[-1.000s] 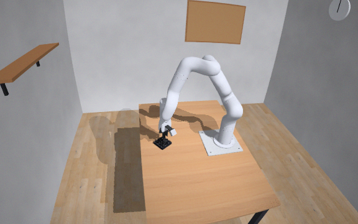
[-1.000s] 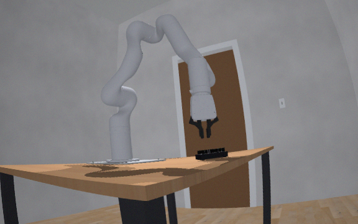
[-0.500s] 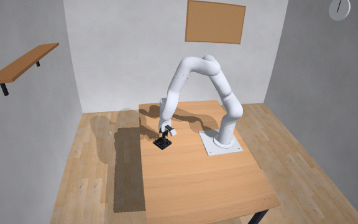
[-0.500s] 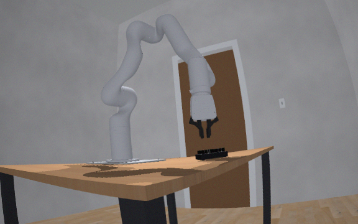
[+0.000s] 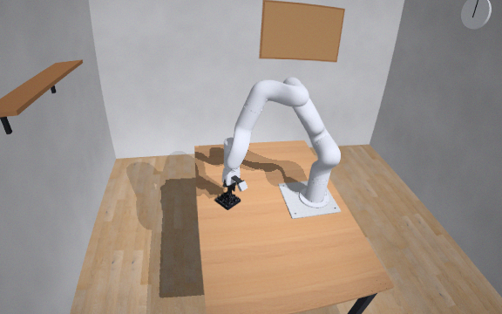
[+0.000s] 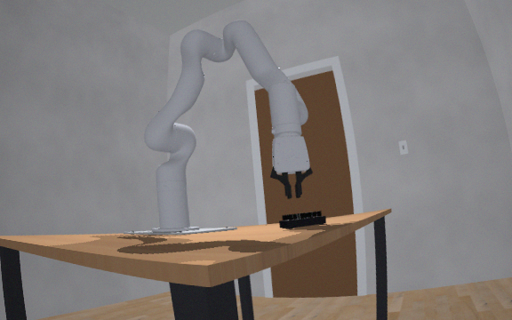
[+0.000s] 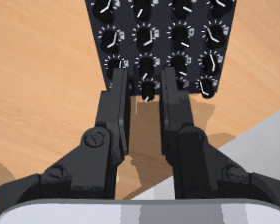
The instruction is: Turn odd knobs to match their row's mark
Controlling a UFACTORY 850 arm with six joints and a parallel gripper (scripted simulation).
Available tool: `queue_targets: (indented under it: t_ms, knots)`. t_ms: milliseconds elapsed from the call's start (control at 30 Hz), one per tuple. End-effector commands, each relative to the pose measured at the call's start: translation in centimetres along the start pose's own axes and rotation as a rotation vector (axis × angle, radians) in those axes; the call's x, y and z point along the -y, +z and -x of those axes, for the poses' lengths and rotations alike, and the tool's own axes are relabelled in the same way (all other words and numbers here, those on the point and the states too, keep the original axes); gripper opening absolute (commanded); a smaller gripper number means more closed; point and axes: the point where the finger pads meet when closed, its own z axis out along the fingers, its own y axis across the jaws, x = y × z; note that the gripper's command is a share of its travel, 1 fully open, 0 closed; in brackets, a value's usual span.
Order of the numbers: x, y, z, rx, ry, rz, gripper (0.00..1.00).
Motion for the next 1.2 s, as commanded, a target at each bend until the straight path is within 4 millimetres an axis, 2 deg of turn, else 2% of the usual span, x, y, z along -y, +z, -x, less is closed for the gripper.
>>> queue_targets:
  t_ms: [0, 1167]
  knots:
    - [-0.1, 0.2, 0.1, 0.001, 0.000, 0.001, 0.19]
    - [-0.1, 3.8, 0.1, 0.001, 0.000, 0.001, 0.19]
